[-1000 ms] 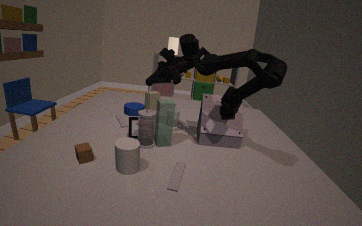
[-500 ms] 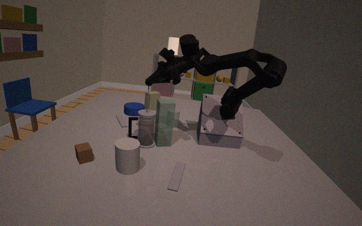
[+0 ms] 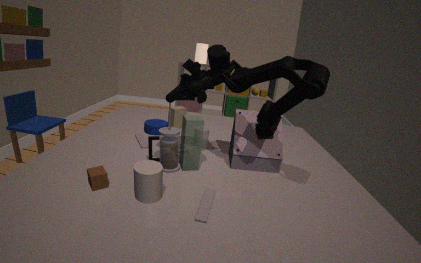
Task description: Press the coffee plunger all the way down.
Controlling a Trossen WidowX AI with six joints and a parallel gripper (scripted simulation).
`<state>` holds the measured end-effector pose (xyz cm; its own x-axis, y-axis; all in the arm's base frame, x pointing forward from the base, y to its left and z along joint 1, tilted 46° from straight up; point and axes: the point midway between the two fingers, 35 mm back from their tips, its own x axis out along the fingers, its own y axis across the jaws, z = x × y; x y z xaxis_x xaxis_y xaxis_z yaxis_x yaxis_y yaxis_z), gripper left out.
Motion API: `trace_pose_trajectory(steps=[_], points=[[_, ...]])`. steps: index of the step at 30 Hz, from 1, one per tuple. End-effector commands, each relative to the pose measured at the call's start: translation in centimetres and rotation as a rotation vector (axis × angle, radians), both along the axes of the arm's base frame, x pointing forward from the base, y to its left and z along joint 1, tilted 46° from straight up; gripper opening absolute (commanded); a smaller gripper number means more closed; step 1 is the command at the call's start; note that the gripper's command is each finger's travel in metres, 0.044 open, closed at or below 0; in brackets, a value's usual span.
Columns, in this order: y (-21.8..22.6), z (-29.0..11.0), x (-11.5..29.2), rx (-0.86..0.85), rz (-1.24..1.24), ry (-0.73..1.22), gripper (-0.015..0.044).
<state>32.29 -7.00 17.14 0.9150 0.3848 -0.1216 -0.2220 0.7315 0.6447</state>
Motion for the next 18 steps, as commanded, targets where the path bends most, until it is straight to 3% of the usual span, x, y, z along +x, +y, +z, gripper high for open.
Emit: trace_pose_trajectory(steps=[1,18], points=[[1.1,-1.6,0.0,0.02,0.019,0.034,0.012],[3.0,-3.6,0.8,0.02,0.019,0.034,0.012]])
